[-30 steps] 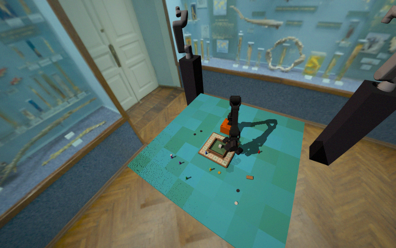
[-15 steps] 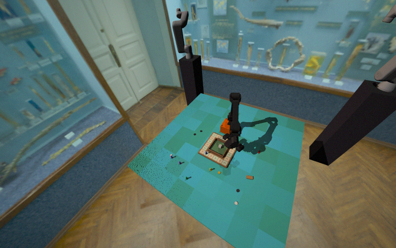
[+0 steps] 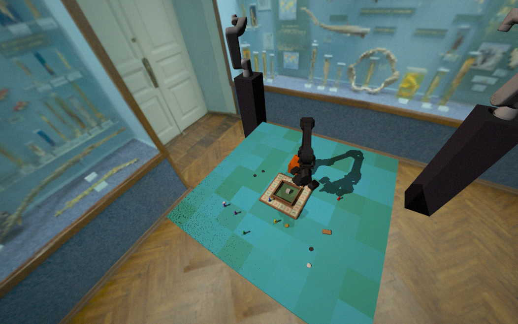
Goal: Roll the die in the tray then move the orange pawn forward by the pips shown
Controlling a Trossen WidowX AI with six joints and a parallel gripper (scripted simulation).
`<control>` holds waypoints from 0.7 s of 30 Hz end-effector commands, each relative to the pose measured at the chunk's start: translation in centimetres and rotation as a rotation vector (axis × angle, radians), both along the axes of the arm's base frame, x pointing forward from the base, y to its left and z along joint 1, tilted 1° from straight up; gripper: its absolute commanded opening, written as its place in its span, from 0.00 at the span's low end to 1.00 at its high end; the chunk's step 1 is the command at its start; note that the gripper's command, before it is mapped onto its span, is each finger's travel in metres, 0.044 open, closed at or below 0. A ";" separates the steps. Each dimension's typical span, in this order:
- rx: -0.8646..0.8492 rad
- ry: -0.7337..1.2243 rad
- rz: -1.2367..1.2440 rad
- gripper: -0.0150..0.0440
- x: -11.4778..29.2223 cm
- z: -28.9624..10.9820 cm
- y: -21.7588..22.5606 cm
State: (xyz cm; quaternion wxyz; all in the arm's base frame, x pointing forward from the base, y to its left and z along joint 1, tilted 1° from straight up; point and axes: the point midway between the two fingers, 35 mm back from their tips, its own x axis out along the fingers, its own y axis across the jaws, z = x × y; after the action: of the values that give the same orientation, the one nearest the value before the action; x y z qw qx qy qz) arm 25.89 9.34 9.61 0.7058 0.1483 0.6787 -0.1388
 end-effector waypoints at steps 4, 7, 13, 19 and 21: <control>-0.004 0.006 -0.001 0.25 -1.3 -1.3 -3.1; -0.005 0.006 -0.001 0.25 -1.9 -1.9 -4.4; -0.008 0.008 -0.001 0.25 -3.5 -3.1 -6.8; -0.010 0.009 -0.001 0.25 -5.3 -4.5 -8.8; -0.010 0.010 -0.001 0.25 -5.9 -5.0 -9.4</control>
State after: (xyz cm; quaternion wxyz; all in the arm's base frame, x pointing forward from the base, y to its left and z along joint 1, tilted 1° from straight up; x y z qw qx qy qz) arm 21.06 0.80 5.43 0.7035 0.1453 0.6802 -0.1458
